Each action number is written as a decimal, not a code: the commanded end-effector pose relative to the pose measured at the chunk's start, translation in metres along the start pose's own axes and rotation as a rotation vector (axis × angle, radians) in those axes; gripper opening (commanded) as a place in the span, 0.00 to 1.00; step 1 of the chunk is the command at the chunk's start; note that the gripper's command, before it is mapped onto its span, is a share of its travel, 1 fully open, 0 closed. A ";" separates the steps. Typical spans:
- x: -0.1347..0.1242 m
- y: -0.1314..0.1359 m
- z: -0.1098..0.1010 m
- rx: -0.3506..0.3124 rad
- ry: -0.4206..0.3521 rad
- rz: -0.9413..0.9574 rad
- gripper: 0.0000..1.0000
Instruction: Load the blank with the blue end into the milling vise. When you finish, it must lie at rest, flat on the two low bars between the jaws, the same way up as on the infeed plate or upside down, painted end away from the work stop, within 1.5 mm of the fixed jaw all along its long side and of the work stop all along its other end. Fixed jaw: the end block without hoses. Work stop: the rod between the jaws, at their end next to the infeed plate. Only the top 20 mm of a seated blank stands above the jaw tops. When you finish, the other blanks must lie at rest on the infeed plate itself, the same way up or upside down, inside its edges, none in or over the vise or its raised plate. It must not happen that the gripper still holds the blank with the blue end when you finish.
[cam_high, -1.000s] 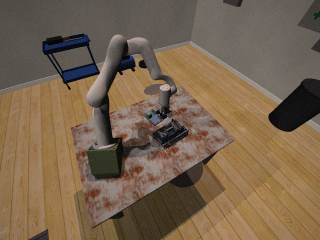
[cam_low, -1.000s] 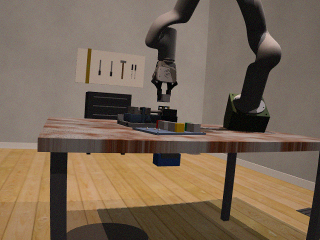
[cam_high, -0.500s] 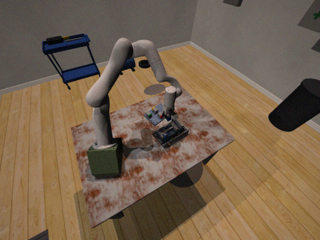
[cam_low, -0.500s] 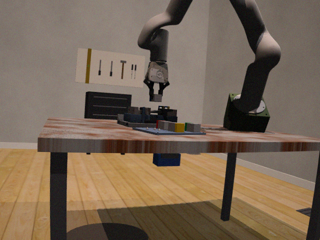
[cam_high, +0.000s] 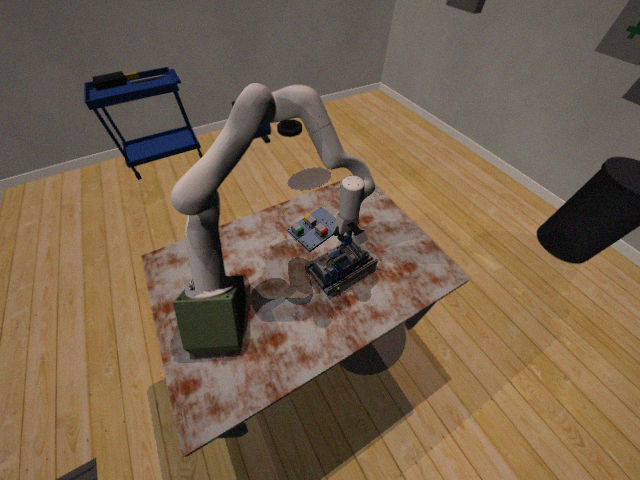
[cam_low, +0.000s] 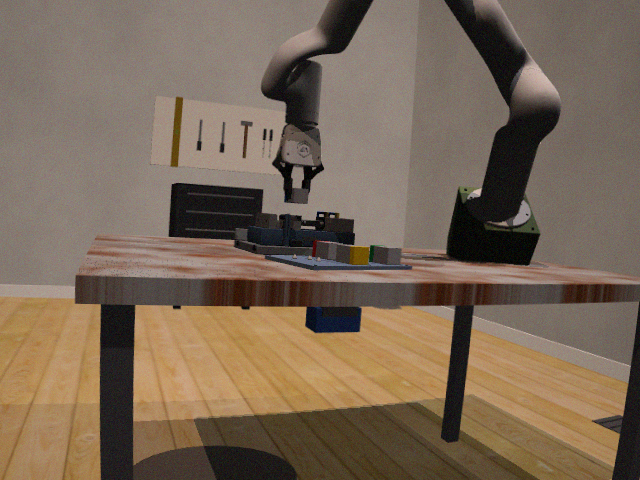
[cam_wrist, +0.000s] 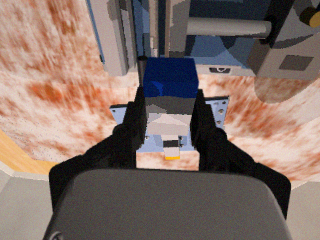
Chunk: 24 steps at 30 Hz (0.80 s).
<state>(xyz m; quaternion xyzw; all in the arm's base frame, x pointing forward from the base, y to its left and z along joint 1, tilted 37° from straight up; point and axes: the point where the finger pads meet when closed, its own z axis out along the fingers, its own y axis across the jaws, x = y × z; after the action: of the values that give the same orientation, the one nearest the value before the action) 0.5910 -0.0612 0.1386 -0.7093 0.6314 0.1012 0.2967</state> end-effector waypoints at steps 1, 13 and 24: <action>0.003 -0.003 0.000 0.000 0.000 -0.001 0.00; 0.053 -0.033 0.002 0.000 0.000 -0.001 0.00; 0.057 -0.035 0.002 0.001 0.000 -0.001 0.00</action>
<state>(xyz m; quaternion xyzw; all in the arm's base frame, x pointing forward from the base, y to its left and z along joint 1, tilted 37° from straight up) 0.6316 -0.1035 0.1185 -0.7095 0.6311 0.1015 0.2968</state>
